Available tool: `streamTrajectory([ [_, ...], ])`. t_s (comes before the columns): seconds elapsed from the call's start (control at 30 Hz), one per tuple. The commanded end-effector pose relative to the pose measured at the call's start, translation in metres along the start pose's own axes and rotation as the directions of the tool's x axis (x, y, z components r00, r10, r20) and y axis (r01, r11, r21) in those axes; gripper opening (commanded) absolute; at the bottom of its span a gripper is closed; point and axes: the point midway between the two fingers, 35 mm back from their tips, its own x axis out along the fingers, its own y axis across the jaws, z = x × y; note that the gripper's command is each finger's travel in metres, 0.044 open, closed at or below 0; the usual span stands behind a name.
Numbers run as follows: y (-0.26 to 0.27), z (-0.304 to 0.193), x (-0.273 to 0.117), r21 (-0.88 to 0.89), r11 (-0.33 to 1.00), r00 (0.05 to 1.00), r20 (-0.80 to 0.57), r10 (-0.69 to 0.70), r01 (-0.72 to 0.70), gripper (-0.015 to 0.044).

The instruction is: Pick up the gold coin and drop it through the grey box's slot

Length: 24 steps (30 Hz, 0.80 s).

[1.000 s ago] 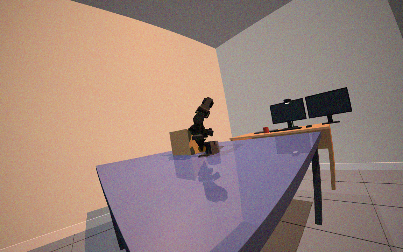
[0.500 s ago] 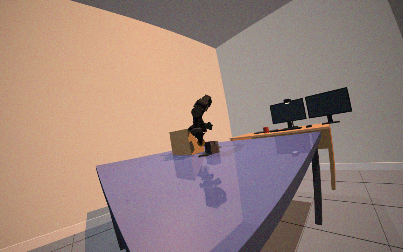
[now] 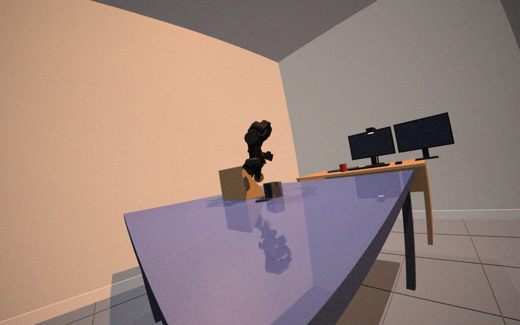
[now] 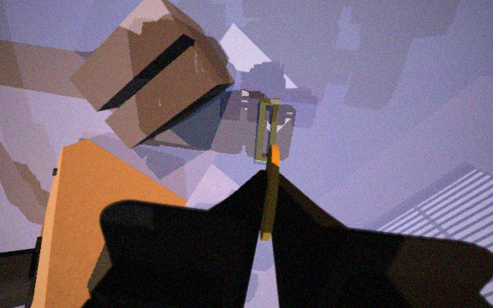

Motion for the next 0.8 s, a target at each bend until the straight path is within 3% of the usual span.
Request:
streamTrajectory([
  [0.0, -0.001, 0.0017, -0.0038, 0.088, 0.996, 1.0, -0.004, -0.005, 0.006, 0.0],
  [0.37, -0.0021, 0.0055, -0.0047, 0.442, 0.897, 1.0, -0.004, -0.005, 0.007, 0.0],
  [0.77, -0.0034, 0.0097, -0.0057, 0.759, 0.651, 1.0, -0.004, -0.005, 0.007, 0.0],
])
